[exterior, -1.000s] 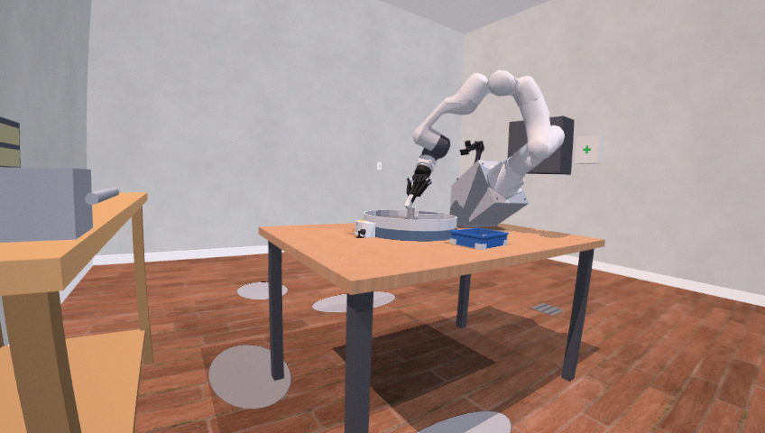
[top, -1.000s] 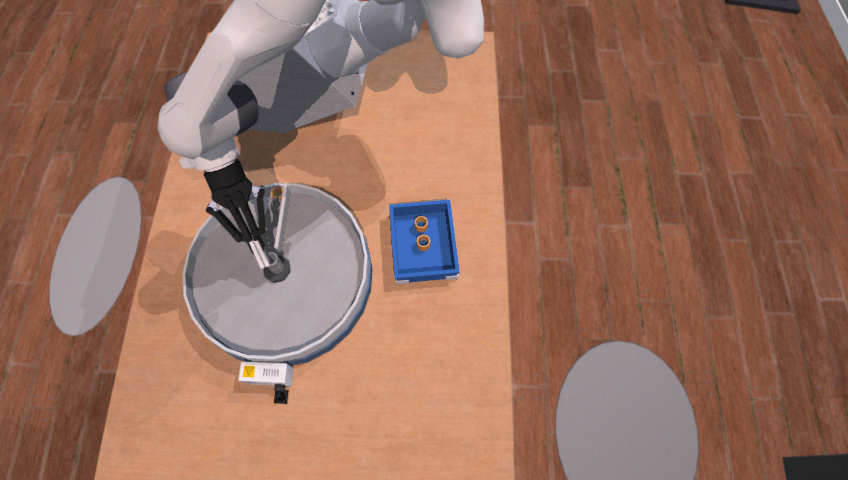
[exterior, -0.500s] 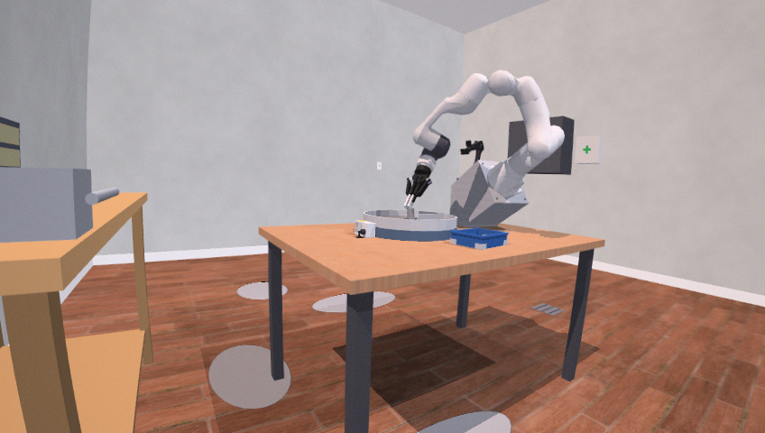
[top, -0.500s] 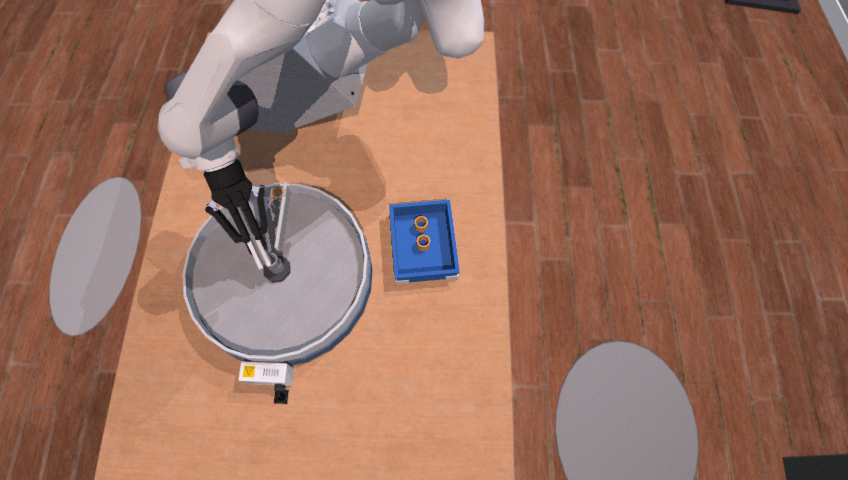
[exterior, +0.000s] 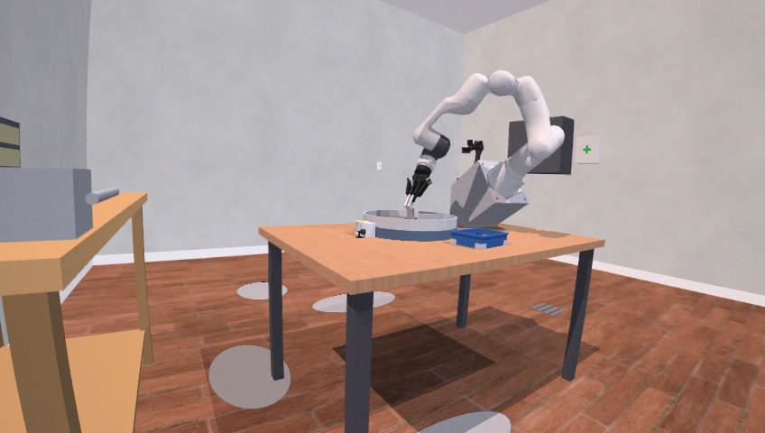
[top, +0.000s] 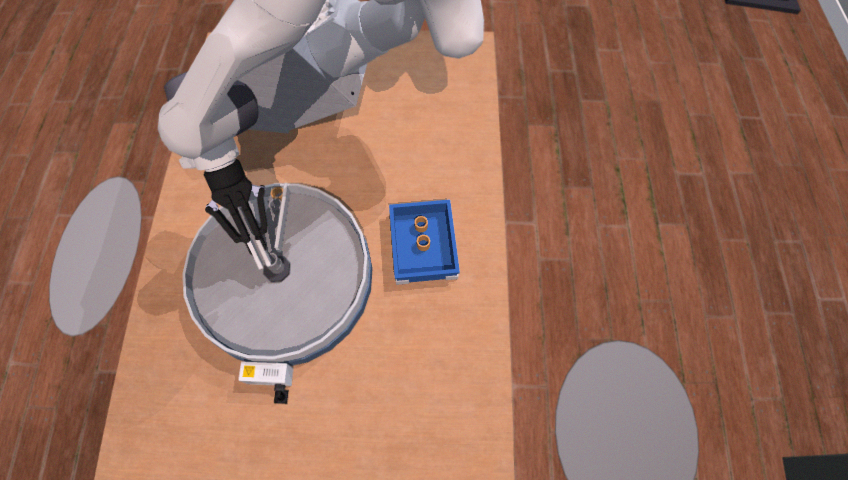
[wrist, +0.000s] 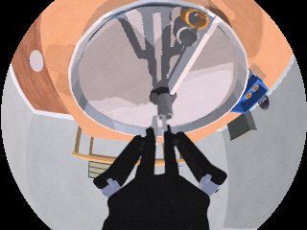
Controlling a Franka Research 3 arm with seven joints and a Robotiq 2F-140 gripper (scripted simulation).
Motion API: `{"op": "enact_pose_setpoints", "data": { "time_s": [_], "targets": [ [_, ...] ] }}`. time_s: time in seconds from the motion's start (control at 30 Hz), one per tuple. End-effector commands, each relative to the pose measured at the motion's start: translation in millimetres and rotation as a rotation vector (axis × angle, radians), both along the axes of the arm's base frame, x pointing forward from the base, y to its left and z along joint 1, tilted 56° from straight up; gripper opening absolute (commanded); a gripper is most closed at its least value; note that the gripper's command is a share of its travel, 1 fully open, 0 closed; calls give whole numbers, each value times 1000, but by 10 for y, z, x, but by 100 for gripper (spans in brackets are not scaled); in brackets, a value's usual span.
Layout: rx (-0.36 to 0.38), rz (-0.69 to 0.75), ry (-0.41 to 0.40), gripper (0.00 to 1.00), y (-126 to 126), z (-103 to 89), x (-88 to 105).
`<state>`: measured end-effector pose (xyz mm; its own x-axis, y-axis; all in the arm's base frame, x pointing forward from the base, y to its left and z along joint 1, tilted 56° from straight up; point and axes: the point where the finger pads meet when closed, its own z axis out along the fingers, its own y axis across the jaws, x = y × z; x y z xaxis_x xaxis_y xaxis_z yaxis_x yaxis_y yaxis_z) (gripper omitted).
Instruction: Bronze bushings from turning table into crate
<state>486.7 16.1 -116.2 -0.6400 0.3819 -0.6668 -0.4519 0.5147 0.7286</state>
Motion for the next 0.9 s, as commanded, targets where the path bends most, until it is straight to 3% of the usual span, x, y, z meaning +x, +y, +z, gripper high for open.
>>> {"op": "enact_pose_setpoints", "data": {
  "time_s": [0.0, 0.37, 0.63, 0.87],
  "targets": [
    [-1, -3, -2, 7, -6, 11, 11],
    [-1, -3, -2, 7, -14, 16, 10],
    [-1, -3, -2, 7, -256, 177, -11],
    [-1, -3, -2, 7, -280, 193, -13]
  ]
}}
